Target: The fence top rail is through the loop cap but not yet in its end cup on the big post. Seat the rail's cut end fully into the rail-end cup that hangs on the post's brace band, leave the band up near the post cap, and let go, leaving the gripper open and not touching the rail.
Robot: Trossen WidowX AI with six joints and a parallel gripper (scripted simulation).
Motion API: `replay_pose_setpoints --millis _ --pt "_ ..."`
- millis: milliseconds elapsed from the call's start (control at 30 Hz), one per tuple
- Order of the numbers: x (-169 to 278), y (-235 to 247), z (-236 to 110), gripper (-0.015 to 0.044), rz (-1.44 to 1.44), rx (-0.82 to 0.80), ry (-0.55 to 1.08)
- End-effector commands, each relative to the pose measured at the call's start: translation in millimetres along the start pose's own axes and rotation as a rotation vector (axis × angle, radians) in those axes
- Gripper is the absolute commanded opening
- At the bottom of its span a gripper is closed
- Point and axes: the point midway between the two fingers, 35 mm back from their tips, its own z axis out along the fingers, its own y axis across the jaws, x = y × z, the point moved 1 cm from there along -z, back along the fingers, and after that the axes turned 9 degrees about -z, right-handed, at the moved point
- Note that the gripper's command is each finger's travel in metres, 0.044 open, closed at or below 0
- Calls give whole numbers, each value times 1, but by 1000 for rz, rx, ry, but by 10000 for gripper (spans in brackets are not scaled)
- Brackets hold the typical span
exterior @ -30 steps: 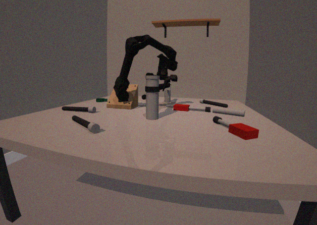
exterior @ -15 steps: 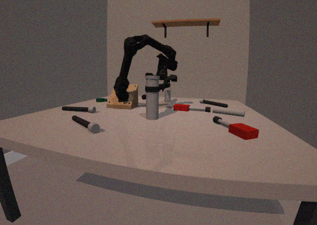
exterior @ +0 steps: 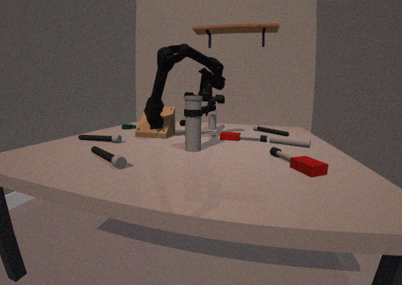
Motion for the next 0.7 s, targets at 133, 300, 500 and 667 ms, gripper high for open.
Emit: replay_pose_setpoints --millis 133,300,500,667 --pt "-4 2 -6 341 1 14 -7" --pt "-16 9 -22 440 1 43 -27" --pt "-30 20 -40 440 -3 78 -53" --pt "-30 21 -41 440 -12 88 -52"
